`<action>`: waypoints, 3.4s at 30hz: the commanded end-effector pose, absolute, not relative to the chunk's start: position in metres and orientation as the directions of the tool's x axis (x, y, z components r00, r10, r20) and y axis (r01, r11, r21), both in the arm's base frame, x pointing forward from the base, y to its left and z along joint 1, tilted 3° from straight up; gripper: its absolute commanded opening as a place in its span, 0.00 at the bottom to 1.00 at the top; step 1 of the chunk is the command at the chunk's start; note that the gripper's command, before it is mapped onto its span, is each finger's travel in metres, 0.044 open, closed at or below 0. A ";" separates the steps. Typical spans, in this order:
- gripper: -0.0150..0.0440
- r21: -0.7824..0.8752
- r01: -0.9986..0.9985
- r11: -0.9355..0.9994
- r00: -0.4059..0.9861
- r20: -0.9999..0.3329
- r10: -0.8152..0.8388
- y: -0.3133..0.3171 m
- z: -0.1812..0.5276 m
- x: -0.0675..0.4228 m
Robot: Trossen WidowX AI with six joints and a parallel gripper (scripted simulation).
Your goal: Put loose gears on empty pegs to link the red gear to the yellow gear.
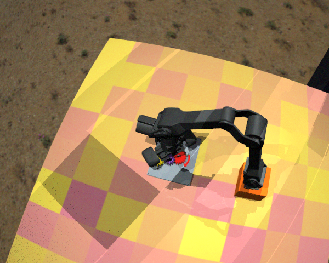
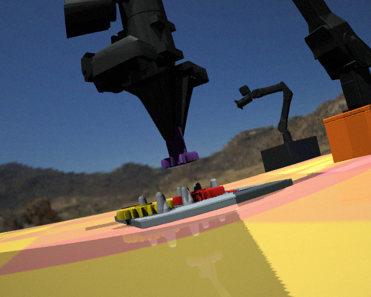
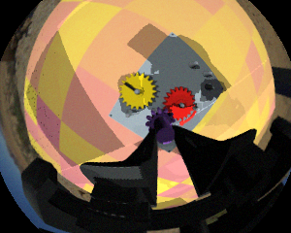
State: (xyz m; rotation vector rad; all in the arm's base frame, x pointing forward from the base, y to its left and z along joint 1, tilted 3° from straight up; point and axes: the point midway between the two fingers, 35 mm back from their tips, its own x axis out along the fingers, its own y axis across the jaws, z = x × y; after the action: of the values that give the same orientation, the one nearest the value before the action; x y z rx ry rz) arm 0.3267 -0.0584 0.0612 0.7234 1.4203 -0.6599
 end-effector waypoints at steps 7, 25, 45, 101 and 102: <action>0.25 0.066 0.771 0.633 0.067 -0.998 0.023 -0.058 0.062 0.329; 0.25 0.066 0.771 0.633 0.067 -0.998 0.023 -0.058 0.062 0.329; 0.25 0.066 0.769 0.636 0.067 -0.998 0.023 -0.058 0.062 0.329; 0.25 0.063 0.698 0.714 0.066 -0.998 0.023 -0.057 0.019 0.331; 0.25 0.062 0.679 0.732 0.066 -0.998 0.023 -0.057 0.018 0.331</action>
State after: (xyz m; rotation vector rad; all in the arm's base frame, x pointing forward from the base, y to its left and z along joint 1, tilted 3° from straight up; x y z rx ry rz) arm 0.3307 -0.0570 0.0194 0.6687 1.4234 -0.5964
